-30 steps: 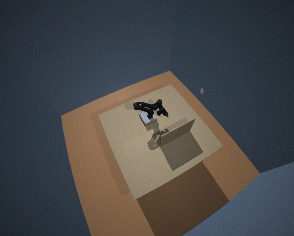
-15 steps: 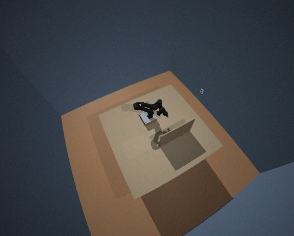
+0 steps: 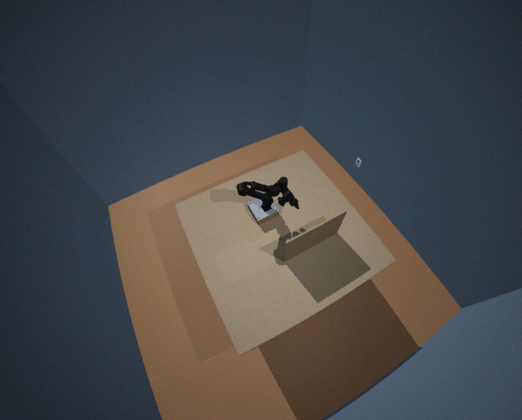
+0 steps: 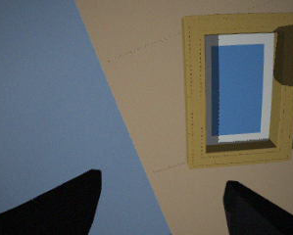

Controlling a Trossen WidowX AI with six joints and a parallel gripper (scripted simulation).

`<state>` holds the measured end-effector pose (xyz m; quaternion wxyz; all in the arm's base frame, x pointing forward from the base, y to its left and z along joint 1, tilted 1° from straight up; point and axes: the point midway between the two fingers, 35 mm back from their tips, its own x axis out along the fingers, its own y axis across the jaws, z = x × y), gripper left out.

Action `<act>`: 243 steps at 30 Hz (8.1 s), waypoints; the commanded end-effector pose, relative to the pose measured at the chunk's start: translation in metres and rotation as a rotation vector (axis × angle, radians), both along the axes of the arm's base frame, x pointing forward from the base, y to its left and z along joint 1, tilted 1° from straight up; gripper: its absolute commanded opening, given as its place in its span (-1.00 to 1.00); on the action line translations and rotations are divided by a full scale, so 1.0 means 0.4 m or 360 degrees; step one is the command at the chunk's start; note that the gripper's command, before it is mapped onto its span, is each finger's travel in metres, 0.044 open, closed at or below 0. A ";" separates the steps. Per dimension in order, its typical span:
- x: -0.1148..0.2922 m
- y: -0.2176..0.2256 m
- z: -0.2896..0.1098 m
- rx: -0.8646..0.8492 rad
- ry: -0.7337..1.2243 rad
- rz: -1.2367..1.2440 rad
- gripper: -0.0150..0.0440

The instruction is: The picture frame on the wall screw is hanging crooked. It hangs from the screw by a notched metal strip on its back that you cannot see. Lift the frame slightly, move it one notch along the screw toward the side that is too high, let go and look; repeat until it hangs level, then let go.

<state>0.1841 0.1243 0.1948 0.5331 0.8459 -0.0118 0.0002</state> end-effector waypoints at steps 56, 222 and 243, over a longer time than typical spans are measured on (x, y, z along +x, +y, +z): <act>0.095 0.023 -0.047 -0.0136 -0.0006 -0.0007 0.39; 0.455 0.021 -0.065 -0.0230 -0.0024 -0.0013 -0.49; 0.455 0.019 -0.059 -0.0230 -0.0024 -0.0013 -0.49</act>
